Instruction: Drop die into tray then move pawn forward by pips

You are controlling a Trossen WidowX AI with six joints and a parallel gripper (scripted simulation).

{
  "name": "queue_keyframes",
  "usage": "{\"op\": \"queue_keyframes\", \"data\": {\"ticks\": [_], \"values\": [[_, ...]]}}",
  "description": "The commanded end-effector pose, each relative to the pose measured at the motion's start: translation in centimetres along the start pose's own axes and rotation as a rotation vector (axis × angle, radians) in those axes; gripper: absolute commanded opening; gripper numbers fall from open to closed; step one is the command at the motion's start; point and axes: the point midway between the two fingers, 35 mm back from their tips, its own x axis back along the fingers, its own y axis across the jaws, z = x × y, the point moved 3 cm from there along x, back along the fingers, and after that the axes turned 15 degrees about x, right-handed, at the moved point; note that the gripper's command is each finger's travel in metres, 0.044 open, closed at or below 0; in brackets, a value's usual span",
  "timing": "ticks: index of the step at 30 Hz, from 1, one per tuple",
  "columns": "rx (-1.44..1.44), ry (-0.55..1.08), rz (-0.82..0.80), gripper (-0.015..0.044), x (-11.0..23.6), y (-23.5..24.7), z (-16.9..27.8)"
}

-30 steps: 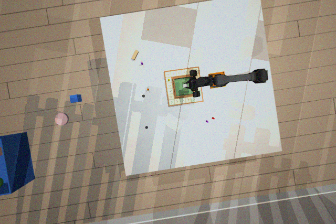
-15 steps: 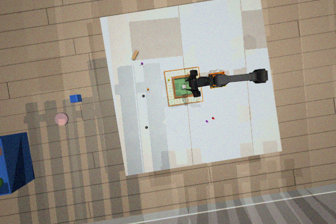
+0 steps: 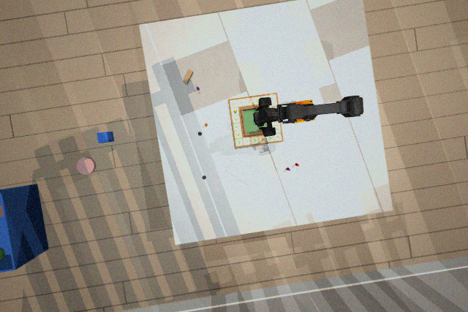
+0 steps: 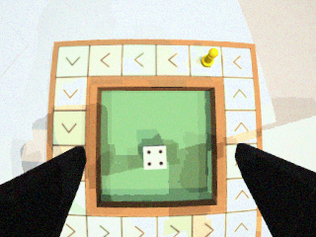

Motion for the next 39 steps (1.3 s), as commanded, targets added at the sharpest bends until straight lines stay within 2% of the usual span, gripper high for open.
{"op": "queue_keyframes", "data": {"ticks": [1,7,8,9,10,13,19,24,39], "values": [[0.008,0.154,-0.038,0.0440,-1.0,-0.1,-0.5],[0.013,0.417,-0.105,0.0440,-2.9,-0.2,-1.1],[0.014,0.438,-0.110,0.0440,-3.0,-0.2,-1.2],[0.004,0.359,-0.092,0.0440,-2.5,-0.2,-0.9],[0.004,0.359,-0.092,0.0440,-2.5,-0.2,-0.9],[-0.043,0.371,-0.083,0.0361,-3.2,-1.2,-2.1],[-0.237,0.421,-0.045,0.0204,-6.8,-5.6,-6.1],[-0.375,0.455,-0.017,0.0200,-10.3,-9.2,-7.9],[-0.381,0.457,-0.016,0.0200,-11.8,-9.1,-7.2]]}}
